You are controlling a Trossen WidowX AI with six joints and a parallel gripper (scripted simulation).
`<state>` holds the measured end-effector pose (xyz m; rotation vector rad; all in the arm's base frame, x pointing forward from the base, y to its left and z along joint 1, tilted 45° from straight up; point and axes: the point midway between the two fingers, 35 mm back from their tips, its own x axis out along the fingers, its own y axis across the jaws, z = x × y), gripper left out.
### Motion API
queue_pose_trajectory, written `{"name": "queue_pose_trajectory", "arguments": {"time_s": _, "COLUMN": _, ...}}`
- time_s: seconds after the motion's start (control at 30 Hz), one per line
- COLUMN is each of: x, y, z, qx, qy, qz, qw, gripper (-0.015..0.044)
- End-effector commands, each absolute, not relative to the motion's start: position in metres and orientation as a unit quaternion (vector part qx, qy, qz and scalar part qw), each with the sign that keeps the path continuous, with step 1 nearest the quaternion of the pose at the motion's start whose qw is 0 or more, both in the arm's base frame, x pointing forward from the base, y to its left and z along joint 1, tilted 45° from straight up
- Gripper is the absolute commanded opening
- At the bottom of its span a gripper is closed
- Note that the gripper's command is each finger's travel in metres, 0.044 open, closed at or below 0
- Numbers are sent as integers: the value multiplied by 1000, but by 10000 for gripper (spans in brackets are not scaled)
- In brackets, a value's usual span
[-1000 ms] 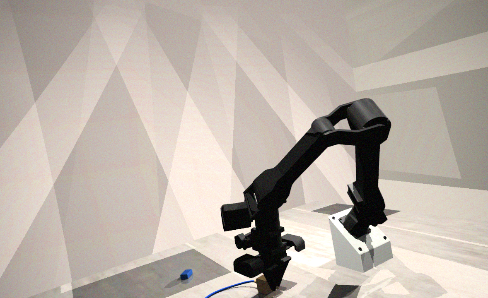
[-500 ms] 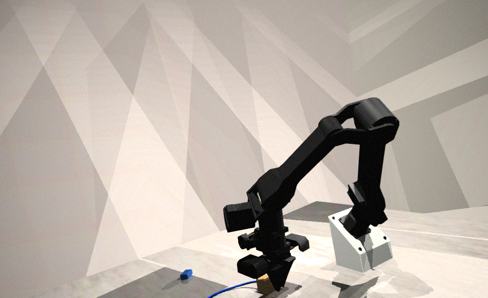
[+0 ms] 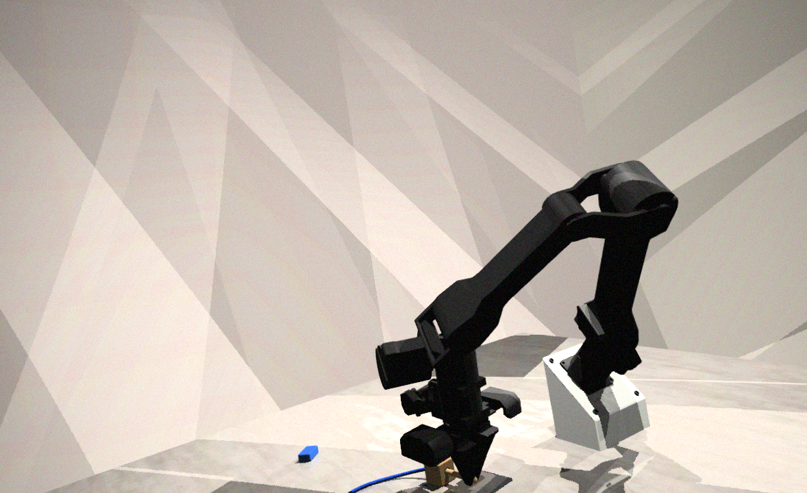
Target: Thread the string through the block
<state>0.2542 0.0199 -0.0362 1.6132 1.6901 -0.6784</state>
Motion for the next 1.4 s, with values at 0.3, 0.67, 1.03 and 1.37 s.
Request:
{"name": "queue_pose_trajectory", "arguments": {"time_s": 0.3, "x": 254, "y": 31, "z": -24, "qx": 618, "qy": 656, "qz": -261, "qw": 347, "gripper": 0}}
{"name": "queue_pose_trajectory", "arguments": {"time_s": 0.67, "x": 254, "y": 39, "z": -15, "qx": 611, "qy": 662, "qz": -264, "qw": 345, "gripper": 0}}
{"name": "queue_pose_trajectory", "arguments": {"time_s": 1.03, "x": 253, "y": 48, "z": -7, "qx": 604, "qy": 668, "qz": -267, "qw": 343, "gripper": 0}}
{"name": "queue_pose_trajectory", "arguments": {"time_s": 1.37, "x": 252, "y": 56, "z": 1, "qx": 599, "qy": 673, "qz": -269, "qw": 341, "gripper": 0}}
